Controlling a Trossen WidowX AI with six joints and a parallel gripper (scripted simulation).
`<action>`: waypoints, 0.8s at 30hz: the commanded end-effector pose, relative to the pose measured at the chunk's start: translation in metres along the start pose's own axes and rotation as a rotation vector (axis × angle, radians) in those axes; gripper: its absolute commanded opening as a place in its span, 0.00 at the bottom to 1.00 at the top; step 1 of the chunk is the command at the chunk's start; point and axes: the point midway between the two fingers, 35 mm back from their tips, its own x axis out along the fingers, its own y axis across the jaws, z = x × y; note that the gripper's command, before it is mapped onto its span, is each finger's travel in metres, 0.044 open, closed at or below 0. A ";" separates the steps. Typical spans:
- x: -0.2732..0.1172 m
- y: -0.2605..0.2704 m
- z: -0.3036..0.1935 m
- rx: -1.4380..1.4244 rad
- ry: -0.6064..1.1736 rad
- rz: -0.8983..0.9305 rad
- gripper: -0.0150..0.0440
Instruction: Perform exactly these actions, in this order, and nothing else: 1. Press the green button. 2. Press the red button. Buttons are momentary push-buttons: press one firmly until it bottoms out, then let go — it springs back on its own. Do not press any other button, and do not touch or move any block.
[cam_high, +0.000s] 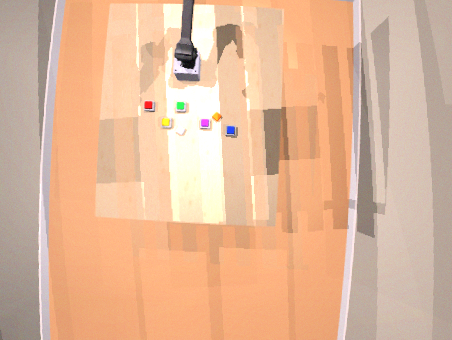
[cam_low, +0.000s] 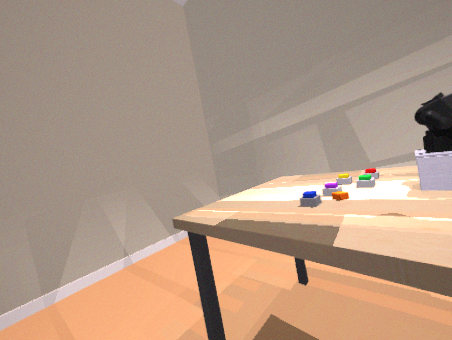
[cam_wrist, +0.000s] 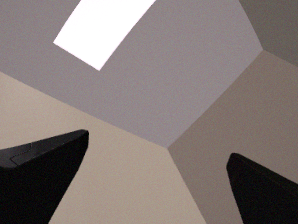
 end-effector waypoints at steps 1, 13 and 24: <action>0.018 -0.068 -0.031 -0.100 0.085 -0.179 0.93; -0.012 -0.292 -0.128 -0.412 0.525 -0.729 0.93; -0.163 -0.448 -0.196 -0.589 1.191 -1.151 0.93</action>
